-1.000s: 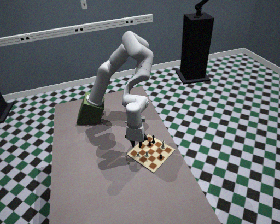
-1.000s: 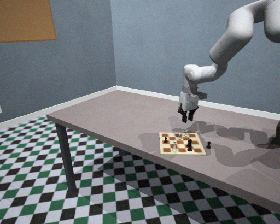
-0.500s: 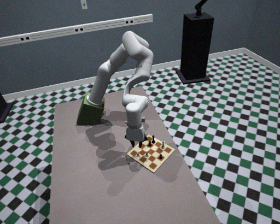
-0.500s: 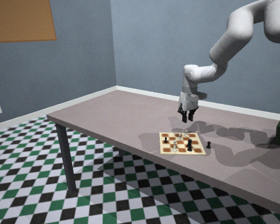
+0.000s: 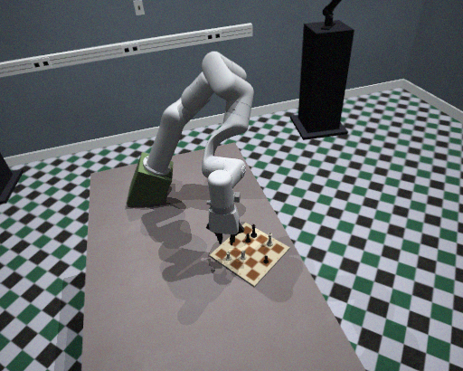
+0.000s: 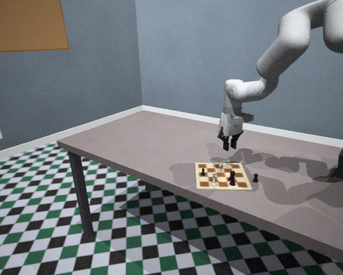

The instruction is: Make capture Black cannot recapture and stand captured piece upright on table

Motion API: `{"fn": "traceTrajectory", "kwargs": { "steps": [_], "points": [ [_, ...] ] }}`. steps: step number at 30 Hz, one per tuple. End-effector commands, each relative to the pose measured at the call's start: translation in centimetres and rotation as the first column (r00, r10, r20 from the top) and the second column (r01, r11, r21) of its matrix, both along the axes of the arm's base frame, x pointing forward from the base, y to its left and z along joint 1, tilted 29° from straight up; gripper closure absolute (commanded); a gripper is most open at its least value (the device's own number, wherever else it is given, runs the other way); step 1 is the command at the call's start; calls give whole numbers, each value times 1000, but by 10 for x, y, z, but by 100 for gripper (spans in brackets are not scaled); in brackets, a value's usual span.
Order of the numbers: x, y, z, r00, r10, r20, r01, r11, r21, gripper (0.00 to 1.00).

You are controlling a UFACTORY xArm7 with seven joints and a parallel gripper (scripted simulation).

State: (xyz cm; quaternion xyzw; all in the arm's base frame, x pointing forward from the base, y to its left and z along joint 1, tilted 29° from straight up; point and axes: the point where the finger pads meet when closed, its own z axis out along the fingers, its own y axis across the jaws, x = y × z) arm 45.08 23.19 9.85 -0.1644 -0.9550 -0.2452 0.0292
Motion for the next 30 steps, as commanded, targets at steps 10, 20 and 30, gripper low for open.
{"fn": "traceTrajectory", "kwargs": {
  "steps": [10, 20, 30],
  "points": [
    [2, 2, -3, 1000, -2, 3, 2, 1000, 2, 61],
    [2, 8, -14, 1000, -2, 3, 2, 1000, 2, 61],
    [3, 14, -25, 1000, -2, 3, 2, 1000, 2, 61]
  ]
}}
